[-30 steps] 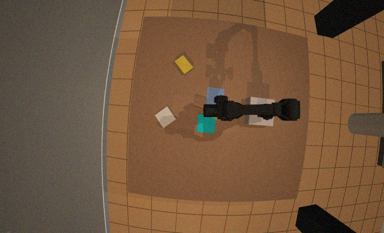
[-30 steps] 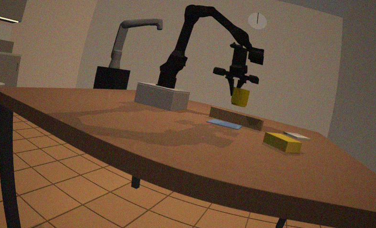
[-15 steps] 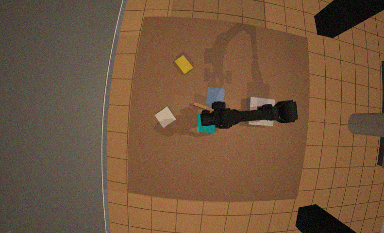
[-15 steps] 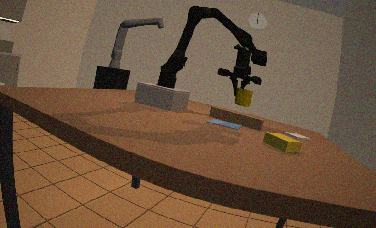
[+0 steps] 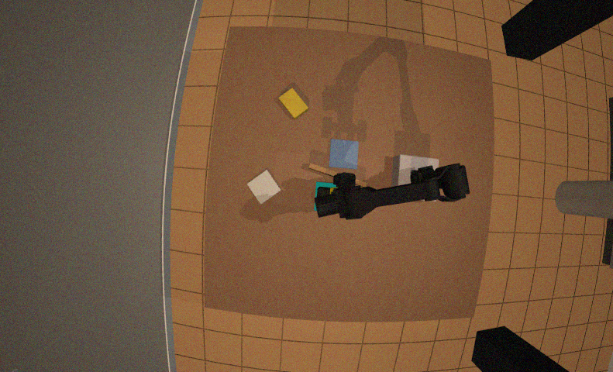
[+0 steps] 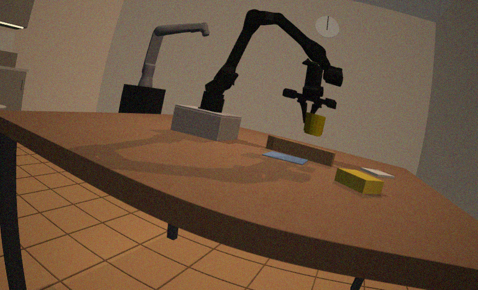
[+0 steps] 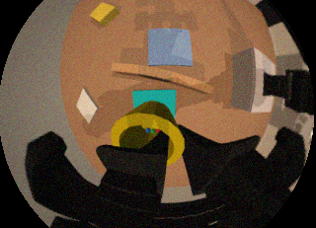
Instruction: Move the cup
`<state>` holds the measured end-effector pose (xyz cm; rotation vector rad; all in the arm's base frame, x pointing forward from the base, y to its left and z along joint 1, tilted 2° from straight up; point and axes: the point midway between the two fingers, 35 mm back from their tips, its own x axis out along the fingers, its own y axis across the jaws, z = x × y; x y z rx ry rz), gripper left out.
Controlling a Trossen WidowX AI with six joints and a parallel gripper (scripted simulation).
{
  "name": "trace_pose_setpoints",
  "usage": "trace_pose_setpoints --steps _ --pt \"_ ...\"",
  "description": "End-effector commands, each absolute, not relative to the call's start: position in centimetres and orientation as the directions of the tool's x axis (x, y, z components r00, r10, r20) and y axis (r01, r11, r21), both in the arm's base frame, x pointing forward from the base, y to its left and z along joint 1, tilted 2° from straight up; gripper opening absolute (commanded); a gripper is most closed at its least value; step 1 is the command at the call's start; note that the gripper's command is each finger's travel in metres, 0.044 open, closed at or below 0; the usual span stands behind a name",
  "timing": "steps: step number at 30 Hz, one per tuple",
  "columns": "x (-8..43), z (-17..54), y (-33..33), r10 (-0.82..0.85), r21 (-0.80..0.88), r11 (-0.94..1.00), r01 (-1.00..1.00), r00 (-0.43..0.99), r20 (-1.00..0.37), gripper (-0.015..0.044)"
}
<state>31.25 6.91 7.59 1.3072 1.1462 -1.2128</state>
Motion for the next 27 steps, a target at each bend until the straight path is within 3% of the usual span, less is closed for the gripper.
trace_pose_setpoints --steps 1,27 --pt "31.7 7.6 7.7 0.015 0.056 -0.080 0.995 0.058 -0.998 0.0000" --pt "32.0 3.3 7.8 0.015 0.056 -0.080 0.995 0.057 -0.998 0.0000"
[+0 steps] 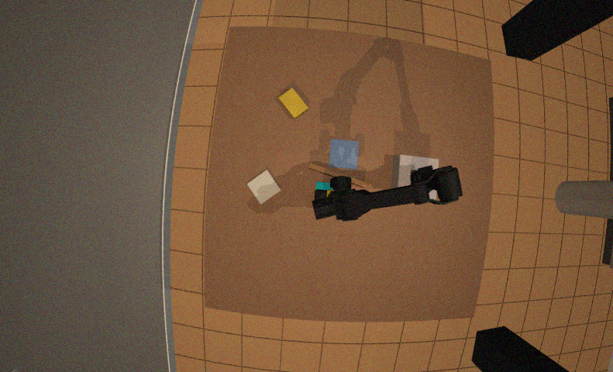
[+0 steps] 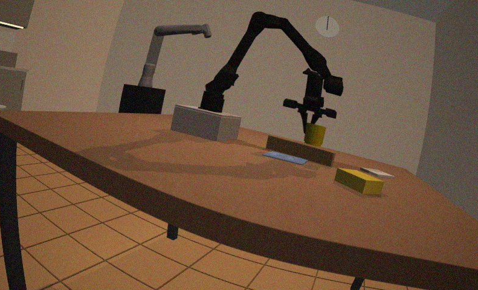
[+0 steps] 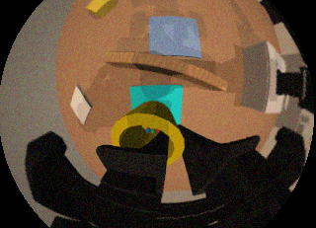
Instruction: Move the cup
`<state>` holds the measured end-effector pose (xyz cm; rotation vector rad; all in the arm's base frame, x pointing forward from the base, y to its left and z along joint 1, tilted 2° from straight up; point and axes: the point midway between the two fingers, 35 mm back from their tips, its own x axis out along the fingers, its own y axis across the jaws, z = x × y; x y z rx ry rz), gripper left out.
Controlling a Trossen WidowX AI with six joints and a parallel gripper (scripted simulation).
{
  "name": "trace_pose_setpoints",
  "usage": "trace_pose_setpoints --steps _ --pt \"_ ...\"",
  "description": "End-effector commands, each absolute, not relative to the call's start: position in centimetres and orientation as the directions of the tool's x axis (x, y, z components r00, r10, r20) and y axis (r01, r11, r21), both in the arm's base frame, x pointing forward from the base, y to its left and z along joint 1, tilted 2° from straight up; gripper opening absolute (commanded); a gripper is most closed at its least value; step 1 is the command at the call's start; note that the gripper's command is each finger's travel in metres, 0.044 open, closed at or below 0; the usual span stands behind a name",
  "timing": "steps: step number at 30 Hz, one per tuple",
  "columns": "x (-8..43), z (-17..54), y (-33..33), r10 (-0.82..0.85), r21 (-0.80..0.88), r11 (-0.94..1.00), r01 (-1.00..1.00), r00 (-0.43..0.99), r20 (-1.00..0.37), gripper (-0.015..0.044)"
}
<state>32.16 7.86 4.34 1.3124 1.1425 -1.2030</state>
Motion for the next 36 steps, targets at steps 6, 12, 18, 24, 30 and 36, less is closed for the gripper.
trace_pose_setpoints --steps 6,12,18,24,30,36 --pt "32.1 2.2 7.8 0.015 0.056 -0.080 0.995 0.057 -0.998 0.0000" --pt "32.0 1.1 7.8 0.015 0.056 -0.080 0.995 0.057 -0.998 0.0000" --pt "32.0 1.0 7.8 0.015 0.056 -0.080 0.995 0.057 -0.998 0.0000" --pt "32.1 1.3 7.9 0.021 0.060 -0.075 0.995 0.061 -0.998 0.0000" --pt "32.1 1.3 7.9 0.021 0.060 -0.075 0.995 0.061 -0.998 0.0000" --pt "32.1 1.3 7.9 0.021 0.060 -0.075 0.995 0.061 -0.998 0.0131"
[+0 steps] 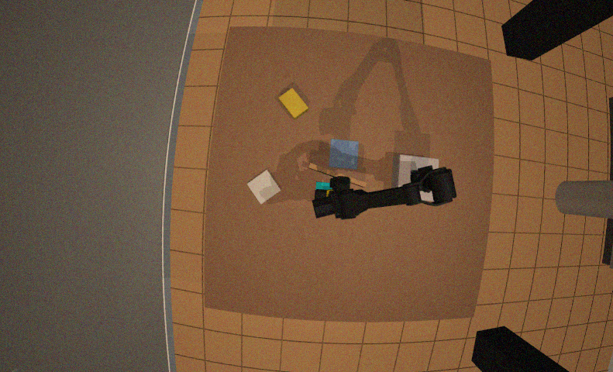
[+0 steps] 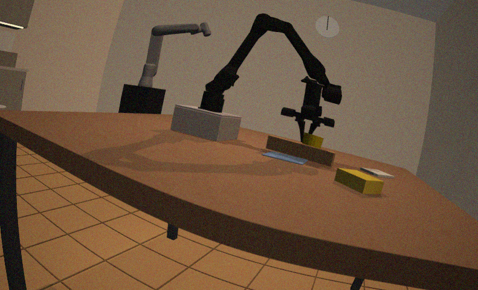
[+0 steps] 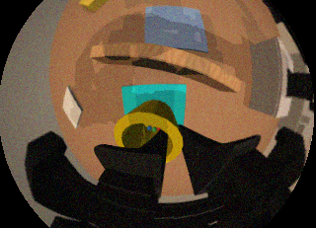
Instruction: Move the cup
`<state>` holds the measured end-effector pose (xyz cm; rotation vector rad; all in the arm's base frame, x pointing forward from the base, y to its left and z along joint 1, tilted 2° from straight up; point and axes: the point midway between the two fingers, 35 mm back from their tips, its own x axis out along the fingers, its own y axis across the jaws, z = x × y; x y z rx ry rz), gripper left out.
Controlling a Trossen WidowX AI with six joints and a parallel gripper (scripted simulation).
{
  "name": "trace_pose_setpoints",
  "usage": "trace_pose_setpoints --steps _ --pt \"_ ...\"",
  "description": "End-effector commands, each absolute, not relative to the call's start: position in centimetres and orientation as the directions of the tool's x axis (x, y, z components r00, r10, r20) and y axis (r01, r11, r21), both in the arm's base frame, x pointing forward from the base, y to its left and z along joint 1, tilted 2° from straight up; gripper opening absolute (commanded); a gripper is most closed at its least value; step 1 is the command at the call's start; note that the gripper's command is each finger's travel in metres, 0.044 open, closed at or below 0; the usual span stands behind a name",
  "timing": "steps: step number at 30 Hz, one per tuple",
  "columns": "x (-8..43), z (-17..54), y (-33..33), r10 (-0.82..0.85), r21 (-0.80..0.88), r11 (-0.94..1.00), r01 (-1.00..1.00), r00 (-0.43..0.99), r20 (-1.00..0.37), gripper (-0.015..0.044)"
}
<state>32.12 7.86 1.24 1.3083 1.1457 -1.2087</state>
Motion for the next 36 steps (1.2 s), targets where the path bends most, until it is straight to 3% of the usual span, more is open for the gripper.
trace_pose_setpoints --steps 1,36 --pt "32.1 1.3 7.9 0.021 0.060 -0.075 0.995 0.061 -0.998 0.0146" --pt "31.5 6.1 7.8 0.016 0.056 -0.080 0.995 0.057 -0.998 0.0146"
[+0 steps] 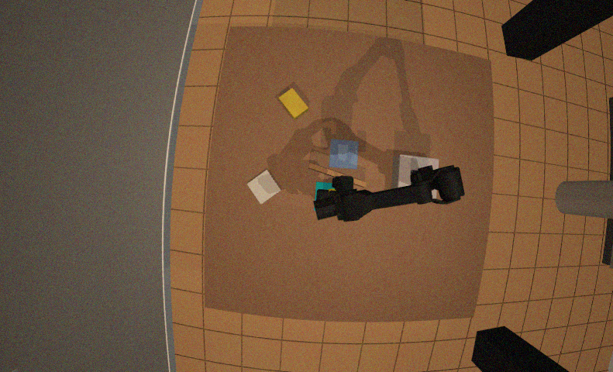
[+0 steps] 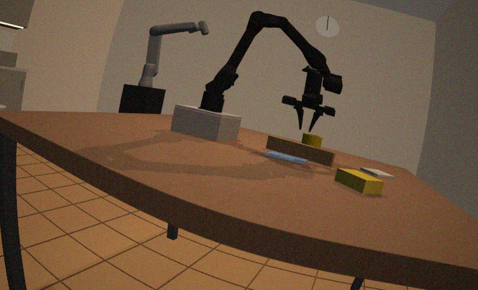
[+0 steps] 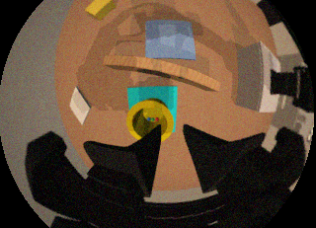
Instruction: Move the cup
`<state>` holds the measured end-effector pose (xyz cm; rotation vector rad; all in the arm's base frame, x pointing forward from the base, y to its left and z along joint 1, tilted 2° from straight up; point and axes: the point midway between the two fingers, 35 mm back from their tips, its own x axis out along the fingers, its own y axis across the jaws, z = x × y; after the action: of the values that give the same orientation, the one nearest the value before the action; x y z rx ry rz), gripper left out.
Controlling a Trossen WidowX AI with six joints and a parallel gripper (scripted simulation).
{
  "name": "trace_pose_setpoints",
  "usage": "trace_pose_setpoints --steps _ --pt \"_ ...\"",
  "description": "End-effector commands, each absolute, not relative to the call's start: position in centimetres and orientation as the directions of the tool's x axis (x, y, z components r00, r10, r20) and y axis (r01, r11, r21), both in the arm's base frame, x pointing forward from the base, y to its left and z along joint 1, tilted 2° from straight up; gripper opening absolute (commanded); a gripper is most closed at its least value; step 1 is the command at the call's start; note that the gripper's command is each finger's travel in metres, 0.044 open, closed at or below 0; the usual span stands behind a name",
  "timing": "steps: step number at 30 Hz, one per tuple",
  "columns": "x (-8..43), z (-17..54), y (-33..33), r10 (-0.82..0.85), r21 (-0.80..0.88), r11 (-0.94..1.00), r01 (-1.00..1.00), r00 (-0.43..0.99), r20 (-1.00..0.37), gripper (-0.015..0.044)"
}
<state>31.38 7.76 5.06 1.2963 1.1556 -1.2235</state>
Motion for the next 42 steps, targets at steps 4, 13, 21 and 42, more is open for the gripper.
trace_pose_setpoints --steps 4,13,21,42 --pt "31.2 6.4 7.8 0.015 0.056 -0.080 0.995 0.057 -0.998 0.0146" --pt "31.1 5.9 7.8 0.018 0.045 -0.075 0.996 0.047 -0.999 0.0278" --pt "31.2 7.0 7.8 0.017 0.047 -0.076 0.996 0.049 -0.999 0.0440" --pt "30.3 11.9 7.8 0.018 0.045 -0.075 0.996 0.046 -0.999 0.0440"
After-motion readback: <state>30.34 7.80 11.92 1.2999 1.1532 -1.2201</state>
